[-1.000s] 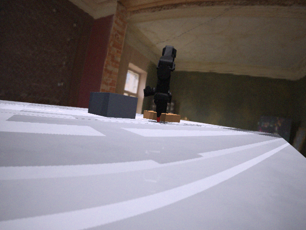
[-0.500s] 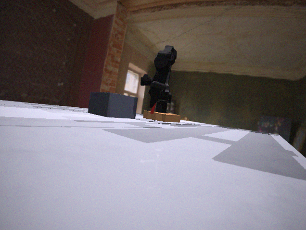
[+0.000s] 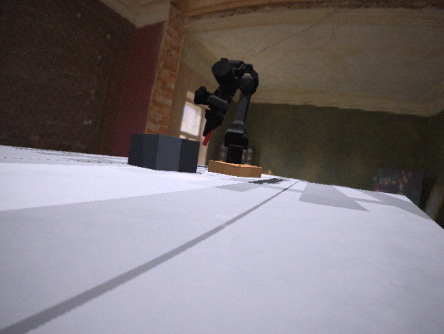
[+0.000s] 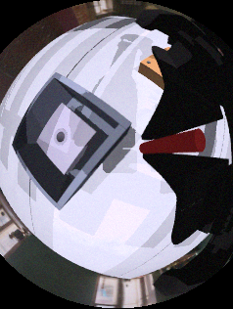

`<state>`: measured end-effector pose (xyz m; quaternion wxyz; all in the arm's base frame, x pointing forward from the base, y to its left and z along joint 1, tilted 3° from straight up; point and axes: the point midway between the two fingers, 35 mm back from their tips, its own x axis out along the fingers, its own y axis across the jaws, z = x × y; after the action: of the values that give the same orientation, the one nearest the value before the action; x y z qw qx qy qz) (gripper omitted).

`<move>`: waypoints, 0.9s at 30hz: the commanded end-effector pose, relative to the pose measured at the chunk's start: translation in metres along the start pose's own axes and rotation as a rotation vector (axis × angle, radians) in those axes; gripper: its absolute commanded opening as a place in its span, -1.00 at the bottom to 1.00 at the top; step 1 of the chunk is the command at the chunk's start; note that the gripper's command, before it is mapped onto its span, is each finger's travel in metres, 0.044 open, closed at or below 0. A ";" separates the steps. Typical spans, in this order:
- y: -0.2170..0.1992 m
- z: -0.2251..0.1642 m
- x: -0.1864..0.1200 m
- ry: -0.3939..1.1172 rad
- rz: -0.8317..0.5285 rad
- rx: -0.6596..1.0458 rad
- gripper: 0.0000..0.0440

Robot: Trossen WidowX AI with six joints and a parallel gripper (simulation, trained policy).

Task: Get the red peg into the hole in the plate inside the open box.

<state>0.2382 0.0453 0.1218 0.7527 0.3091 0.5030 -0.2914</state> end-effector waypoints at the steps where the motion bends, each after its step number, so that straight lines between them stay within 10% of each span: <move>1: 0.001 0.016 -0.004 -0.021 -0.010 0.007 -1.00; 27: -0.016 0.106 0.024 -0.053 -0.068 0.159 -0.98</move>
<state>0.2899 -0.0430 0.1317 0.7314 0.3400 0.4669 -0.3626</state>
